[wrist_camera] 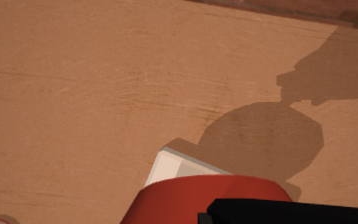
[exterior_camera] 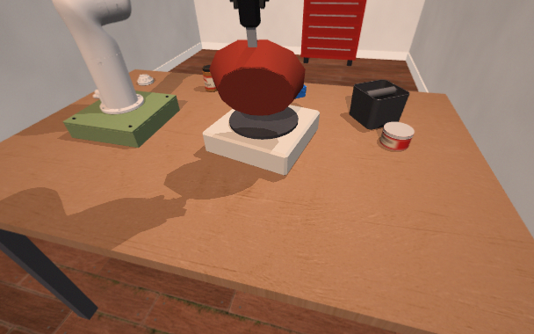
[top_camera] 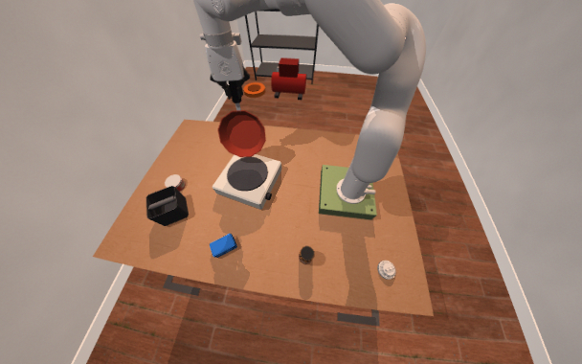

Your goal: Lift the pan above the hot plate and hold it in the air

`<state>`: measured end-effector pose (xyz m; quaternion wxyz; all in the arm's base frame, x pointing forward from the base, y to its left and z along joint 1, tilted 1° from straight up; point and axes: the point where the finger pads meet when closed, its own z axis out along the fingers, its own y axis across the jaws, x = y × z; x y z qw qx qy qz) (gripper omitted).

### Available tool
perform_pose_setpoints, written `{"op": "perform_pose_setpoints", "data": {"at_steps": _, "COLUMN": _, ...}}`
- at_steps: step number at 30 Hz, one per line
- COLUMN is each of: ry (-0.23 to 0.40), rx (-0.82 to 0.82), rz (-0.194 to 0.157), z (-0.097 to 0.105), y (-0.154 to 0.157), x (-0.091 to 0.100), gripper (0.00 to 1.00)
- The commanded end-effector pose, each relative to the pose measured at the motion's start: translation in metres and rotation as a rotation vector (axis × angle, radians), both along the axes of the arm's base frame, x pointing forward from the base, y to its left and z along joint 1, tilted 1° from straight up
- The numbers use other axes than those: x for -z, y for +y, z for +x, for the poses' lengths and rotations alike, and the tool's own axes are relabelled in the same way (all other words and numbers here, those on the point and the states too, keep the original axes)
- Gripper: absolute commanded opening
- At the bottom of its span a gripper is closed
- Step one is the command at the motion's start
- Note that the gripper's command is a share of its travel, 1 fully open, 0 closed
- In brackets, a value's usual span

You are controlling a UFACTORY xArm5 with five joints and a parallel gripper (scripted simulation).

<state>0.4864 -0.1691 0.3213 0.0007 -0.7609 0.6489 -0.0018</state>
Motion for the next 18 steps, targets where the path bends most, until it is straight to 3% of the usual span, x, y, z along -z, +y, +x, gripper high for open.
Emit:
{"op": "perform_pose_setpoints", "data": {"at_steps": 1, "ry": -0.006, "rx": 0.000, "rz": -0.002, "z": 0.0007, "y": -0.0002, "x": -0.0053, "gripper": 0.00}}
{"op": "perform_pose_setpoints", "data": {"at_steps": 18, "ry": -0.006, "rx": 0.000, "rz": -0.002, "z": 0.0004, "y": 0.0000, "x": -0.0137, "gripper": 0.00}}
